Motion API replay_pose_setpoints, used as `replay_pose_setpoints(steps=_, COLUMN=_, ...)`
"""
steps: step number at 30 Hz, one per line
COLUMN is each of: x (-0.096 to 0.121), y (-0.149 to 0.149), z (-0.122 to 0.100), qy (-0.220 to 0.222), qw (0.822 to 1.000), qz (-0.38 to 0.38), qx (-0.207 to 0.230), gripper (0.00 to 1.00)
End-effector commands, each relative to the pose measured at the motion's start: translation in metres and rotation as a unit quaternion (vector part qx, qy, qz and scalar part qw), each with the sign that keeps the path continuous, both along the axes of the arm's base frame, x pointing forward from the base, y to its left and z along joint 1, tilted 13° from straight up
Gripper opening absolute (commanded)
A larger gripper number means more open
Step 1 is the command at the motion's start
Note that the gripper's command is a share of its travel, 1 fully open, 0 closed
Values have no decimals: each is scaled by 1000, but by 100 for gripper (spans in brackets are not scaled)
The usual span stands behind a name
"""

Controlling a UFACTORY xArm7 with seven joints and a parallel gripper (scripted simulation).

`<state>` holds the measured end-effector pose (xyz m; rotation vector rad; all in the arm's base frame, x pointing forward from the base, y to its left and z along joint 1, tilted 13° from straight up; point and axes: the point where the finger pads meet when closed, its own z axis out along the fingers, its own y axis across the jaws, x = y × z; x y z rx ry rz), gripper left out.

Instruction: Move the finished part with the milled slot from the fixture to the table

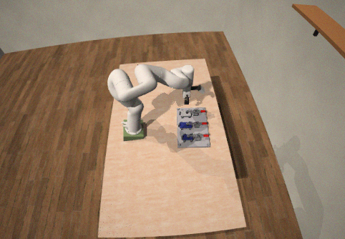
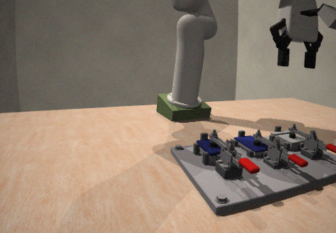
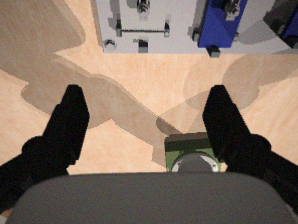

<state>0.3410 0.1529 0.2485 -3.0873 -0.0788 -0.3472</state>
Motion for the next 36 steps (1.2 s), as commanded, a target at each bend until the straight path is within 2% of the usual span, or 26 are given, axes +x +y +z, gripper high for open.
replay_pose_setpoints(steps=1, x=1, y=1, z=2, qy=-2, qw=1000, qz=0, qx=1, gripper=100)
replay_pose_setpoints(steps=18, x=1, y=1, z=2, qy=-2, qw=1000, qz=0, qx=1, gripper=100)
replay_pose_setpoints(steps=19, x=1, y=1, z=2, qy=-2, qw=1000, qz=0, qx=1, gripper=47)
replay_pose_setpoints(steps=36, x=1, y=1, z=2, qy=-2, qw=1000, qz=0, qx=1, gripper=47)
